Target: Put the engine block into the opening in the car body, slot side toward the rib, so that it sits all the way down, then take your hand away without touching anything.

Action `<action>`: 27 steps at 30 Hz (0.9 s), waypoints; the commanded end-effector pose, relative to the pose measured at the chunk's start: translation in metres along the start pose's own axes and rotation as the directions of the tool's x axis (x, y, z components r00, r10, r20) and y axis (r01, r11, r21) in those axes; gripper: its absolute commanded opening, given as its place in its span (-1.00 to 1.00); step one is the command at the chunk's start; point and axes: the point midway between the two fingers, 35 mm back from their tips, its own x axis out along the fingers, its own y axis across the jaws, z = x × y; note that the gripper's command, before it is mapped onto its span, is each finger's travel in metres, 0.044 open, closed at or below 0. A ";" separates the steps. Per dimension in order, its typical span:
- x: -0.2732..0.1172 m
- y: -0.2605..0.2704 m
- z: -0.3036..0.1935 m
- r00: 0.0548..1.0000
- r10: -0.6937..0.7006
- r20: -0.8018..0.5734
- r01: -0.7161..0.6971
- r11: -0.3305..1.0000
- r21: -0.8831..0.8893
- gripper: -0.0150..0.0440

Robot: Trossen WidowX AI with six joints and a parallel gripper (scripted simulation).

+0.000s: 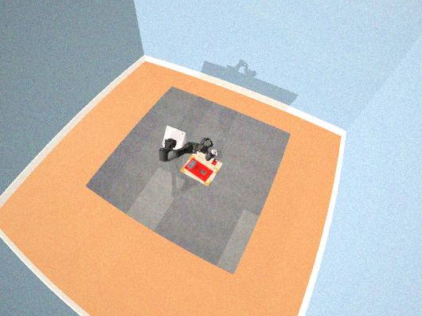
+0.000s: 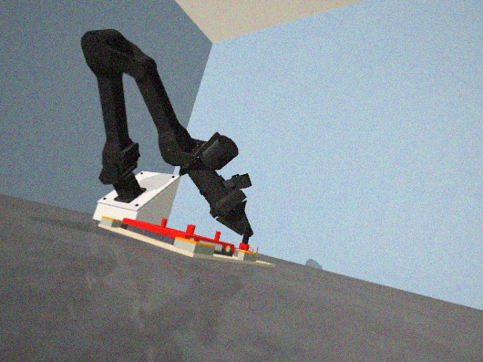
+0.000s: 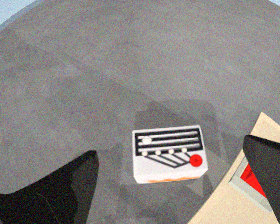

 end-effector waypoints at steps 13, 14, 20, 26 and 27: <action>0.004 0.003 0.005 0.999 0.020 -0.030 -0.018 0.997 0.074 1.00; 0.006 0.004 0.007 0.999 0.028 -0.043 -0.023 0.994 0.104 1.00; 0.014 0.010 0.017 0.990 0.072 -0.123 -0.037 0.962 0.270 1.00; 0.020 0.015 0.024 0.973 0.114 -0.199 -0.026 0.916 0.400 1.00; 0.021 0.015 0.025 0.970 0.120 -0.213 -0.020 0.906 0.422 1.00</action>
